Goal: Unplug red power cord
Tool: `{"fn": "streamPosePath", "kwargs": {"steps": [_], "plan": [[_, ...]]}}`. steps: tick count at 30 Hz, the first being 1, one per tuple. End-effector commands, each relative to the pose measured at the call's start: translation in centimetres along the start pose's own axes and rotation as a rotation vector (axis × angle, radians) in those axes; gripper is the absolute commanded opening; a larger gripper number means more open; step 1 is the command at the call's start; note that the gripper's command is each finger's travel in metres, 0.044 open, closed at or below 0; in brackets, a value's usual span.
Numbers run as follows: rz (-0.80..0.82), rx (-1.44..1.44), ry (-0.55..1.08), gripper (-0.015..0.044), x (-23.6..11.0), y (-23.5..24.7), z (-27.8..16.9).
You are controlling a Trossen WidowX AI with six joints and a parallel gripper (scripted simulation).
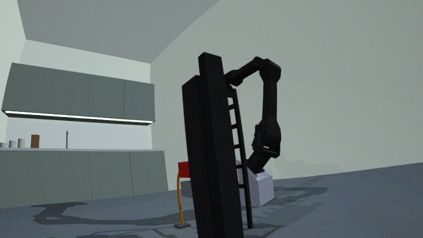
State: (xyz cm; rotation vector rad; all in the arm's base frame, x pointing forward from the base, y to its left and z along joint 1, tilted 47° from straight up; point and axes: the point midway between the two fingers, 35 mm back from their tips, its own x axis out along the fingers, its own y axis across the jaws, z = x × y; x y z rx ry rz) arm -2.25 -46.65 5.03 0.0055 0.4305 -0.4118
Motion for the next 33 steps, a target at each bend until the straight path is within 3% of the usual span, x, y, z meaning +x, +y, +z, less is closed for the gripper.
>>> {"fn": "streamPosePath", "kwargs": {"steps": [1,10,18,25,33], "plan": [[0.158,0.280,0.081,0.0160,5.3,4.7,1.7],[0.403,0.814,0.424,0.0160,13.5,16.7,5.0],[0.428,1.181,0.888,0.0160,16.2,28.6,6.6],[0.227,1.363,1.338,0.0160,15.0,38.5,6.8],[-0.232,1.433,1.759,0.0160,10.8,47.7,6.3]]}}
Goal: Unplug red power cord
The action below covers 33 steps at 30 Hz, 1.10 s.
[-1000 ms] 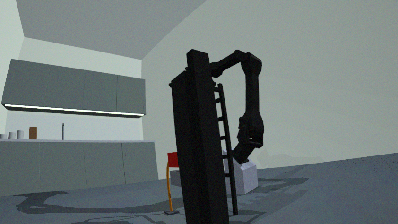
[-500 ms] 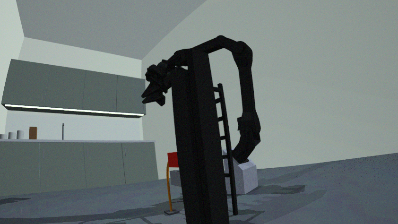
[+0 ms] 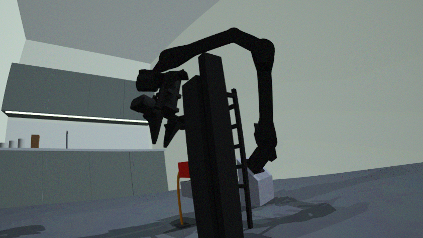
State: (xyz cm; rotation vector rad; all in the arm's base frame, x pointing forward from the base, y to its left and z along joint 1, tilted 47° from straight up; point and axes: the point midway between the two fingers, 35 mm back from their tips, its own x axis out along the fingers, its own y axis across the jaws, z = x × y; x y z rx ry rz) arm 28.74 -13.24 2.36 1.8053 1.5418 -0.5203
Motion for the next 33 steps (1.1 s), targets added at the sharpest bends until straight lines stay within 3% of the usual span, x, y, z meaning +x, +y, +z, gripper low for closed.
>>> {"fn": "streamPosePath", "kwargs": {"steps": [1,33], "plan": [[-0.232,0.261,0.037,0.0160,3.8,-1.3,-4.8],[-0.239,0.269,0.037,0.0160,3.9,-0.5,-7.7]]}}
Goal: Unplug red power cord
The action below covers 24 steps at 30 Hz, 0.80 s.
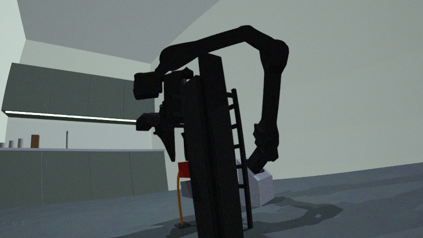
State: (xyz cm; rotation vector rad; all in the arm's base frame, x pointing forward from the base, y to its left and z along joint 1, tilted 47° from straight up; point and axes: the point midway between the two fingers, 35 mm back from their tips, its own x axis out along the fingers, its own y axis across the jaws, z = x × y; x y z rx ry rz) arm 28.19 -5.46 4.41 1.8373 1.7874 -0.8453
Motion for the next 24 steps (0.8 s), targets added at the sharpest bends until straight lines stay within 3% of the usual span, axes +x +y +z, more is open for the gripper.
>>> {"fn": "streamPosePath", "kwargs": {"steps": [1,24], "plan": [[-0.005,0.006,0.008,0.0160,0.2,-0.2,-0.8],[-0.005,0.006,0.009,0.0160,1.4,-0.3,-1.7]]}}
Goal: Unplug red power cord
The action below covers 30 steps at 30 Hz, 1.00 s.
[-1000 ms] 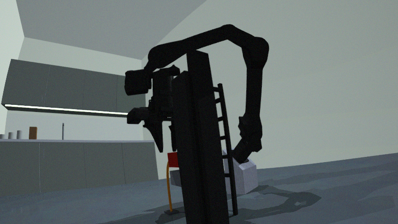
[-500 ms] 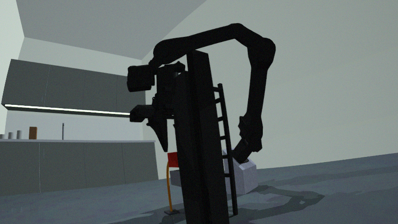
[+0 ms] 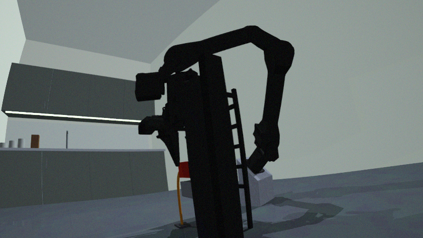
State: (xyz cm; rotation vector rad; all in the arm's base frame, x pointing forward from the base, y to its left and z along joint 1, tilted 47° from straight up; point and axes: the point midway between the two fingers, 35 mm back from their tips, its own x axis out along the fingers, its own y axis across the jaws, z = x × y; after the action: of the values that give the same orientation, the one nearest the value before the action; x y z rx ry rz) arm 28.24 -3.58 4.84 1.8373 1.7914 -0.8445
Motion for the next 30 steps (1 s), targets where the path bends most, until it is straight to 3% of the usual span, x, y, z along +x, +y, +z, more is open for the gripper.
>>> {"fn": "streamPosePath", "kwargs": {"steps": [1,2,5,15,30], "plan": [[-0.002,0.006,0.006,0.0160,0.3,-0.1,-0.1],[-0.002,0.006,0.006,0.0160,0.3,-0.1,-0.1],[0.000,0.000,0.000,0.0081,0.1,0.0,0.0],[0.000,0.000,0.000,0.0000,0.1,0.0,0.0],[0.000,0.002,-0.002,0.0000,0.0,0.2,2.2]]}}
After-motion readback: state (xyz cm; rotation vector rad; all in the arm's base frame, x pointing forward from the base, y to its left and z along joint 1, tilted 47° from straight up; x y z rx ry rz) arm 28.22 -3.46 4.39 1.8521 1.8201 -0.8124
